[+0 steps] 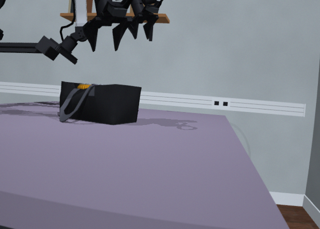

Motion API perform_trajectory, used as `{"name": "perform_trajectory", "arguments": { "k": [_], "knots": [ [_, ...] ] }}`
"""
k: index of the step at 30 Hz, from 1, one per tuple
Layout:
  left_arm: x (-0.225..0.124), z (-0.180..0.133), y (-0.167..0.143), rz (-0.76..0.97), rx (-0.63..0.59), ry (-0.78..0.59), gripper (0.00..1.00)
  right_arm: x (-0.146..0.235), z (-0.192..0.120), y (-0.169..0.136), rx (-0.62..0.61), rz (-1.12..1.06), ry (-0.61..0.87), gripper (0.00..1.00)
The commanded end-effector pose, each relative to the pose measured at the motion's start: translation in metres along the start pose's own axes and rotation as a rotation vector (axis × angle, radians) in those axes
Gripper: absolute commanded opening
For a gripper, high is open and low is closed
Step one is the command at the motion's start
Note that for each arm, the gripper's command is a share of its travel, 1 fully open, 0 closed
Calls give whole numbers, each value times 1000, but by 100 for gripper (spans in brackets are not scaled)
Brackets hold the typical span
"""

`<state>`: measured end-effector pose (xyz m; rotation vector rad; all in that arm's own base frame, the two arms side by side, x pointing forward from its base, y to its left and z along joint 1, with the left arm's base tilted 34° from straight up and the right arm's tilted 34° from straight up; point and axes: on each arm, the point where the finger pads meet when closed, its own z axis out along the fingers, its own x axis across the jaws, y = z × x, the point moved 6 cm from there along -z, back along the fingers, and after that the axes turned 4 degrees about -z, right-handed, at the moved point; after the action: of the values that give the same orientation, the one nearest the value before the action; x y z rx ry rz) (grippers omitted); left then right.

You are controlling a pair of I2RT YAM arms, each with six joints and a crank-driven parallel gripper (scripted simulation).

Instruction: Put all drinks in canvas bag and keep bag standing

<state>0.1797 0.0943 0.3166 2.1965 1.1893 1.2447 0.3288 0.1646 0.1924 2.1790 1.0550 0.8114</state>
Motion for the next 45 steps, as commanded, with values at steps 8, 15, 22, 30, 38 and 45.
{"name": "perform_trajectory", "arguments": {
  "k": [8, 15, 22, 30, 38, 45],
  "knots": [
    [16, 40, 45, -425, -263, 141, 91, -14, -21, 82, -129, -193, 346, 91],
    [25, 61, 69, -666, -431, 154, 91, -44, -44, 143, -372, -360, 451, 91],
    [31, 73, 88, -822, -555, 110, 91, -68, -68, 183, -587, -510, 471, 91],
    [35, 81, 94, -902, -615, 95, 91, -92, -84, 206, -718, -587, 430, 91],
    [46, 65, 102, -850, -640, 112, 91, -84, -102, 216, -742, -508, 455, 91],
    [49, 61, 104, -847, -654, 115, 91, -85, -94, 216, -726, -501, 430, 91]
  ]
}}
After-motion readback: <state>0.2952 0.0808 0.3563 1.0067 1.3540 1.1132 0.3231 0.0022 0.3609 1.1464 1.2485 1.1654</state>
